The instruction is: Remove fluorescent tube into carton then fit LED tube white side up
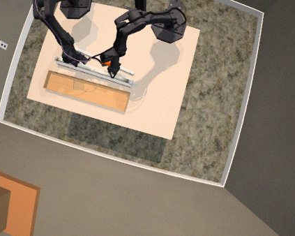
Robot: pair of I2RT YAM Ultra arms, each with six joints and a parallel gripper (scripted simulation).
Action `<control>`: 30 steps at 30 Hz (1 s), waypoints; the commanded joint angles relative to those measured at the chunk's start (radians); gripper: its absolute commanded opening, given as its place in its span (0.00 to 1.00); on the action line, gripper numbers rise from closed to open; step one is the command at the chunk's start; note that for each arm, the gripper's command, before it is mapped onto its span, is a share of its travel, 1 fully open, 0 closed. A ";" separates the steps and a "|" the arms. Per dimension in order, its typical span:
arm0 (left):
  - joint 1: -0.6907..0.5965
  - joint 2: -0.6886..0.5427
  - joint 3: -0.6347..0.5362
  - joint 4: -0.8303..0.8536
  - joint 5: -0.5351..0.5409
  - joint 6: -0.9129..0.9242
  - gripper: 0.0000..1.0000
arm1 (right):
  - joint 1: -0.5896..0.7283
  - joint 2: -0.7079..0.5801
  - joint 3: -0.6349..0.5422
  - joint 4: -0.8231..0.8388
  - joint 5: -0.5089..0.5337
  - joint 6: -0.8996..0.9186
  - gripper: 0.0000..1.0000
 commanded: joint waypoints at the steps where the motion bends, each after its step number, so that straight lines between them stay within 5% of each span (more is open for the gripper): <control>1: 0.007 -0.017 0.020 -0.011 0.009 -0.002 0.11 | -0.009 -0.036 0.020 0.021 -0.012 0.009 0.11; 30: 0.035 -0.042 0.093 -0.187 0.069 -0.032 0.11 | -0.029 0.011 0.132 -0.187 -0.046 0.000 0.11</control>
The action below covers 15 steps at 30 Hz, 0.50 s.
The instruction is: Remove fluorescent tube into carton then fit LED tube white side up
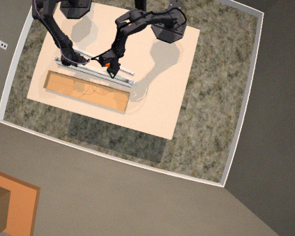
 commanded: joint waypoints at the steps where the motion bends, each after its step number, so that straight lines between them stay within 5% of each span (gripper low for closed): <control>1: 0.014 -0.025 0.029 -0.028 0.009 -0.013 0.11 | -0.014 -0.005 0.032 -0.013 -0.014 0.000 0.11; 15: 0.050 0.006 0.163 -0.322 0.134 -0.034 0.11 | -0.035 0.060 0.218 -0.326 -0.072 -0.016 0.11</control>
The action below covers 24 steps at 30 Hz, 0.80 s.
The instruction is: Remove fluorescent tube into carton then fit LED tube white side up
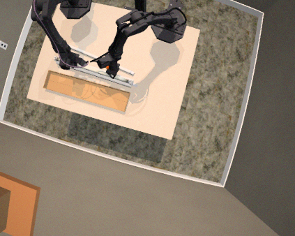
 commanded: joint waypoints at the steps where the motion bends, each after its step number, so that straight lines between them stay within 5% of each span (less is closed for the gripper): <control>1: 0.019 0.013 0.050 -0.050 0.022 -0.014 0.11 | -0.016 0.008 0.054 -0.029 -0.020 -0.002 0.11; 24: 0.063 0.060 0.268 -0.392 0.160 -0.008 0.11 | -0.040 0.125 0.320 -0.388 -0.080 -0.025 0.11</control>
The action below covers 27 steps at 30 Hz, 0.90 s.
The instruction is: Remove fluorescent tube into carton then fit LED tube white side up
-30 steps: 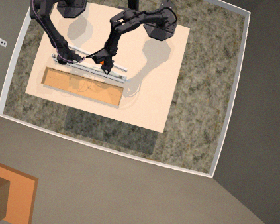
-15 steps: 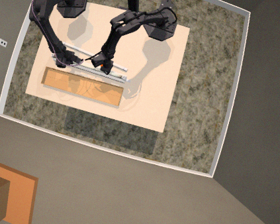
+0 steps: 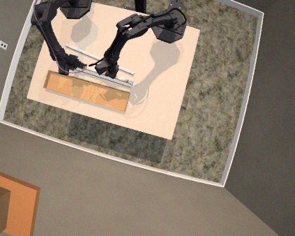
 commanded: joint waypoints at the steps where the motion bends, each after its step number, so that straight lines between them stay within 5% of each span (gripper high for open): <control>1: 0.020 0.011 0.059 -0.072 0.036 -0.001 0.11 | -0.015 0.010 0.062 -0.052 -0.024 -0.010 0.11; 27: 0.065 0.139 0.373 -0.420 0.157 0.029 0.11 | -0.038 0.194 0.404 -0.415 -0.074 -0.034 0.11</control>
